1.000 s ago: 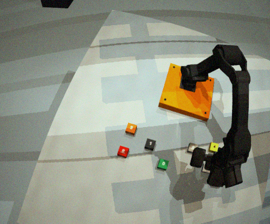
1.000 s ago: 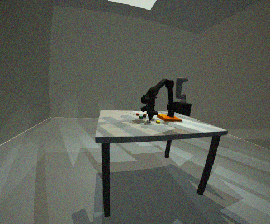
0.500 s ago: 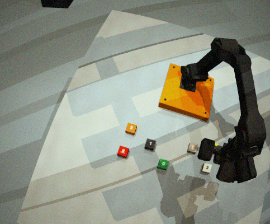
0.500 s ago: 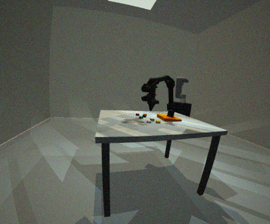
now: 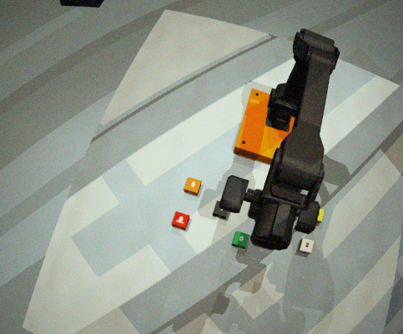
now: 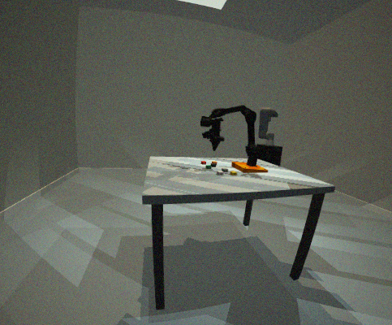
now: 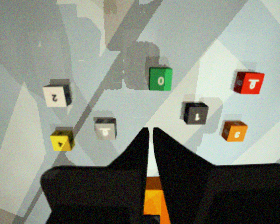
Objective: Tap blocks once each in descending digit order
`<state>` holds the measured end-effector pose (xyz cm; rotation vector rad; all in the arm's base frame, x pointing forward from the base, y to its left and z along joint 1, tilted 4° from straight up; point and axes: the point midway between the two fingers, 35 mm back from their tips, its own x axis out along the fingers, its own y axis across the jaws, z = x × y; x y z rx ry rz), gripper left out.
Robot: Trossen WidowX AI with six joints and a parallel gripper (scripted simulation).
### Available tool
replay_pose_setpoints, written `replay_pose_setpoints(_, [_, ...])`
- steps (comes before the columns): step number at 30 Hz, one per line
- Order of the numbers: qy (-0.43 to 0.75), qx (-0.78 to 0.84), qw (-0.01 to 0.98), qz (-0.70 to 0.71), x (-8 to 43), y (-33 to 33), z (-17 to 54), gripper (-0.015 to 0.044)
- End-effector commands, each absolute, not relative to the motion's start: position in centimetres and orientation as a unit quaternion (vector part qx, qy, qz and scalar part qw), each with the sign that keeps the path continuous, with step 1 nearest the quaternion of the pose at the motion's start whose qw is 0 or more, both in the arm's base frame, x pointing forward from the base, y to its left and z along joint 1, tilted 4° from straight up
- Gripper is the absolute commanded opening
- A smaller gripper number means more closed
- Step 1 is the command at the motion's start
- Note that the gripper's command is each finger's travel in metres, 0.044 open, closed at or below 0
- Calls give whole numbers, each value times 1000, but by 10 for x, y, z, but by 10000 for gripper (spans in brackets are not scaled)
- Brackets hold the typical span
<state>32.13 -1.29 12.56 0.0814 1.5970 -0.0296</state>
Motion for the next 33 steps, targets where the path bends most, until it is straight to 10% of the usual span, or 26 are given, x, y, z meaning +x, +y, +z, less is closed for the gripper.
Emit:
replay_pose_setpoints(1, [718, 31, 696, -14, 298, -69, 123, 20])
replay_pose_setpoints(33, [719, 30, 694, -15, 275, -99, 22, 20])
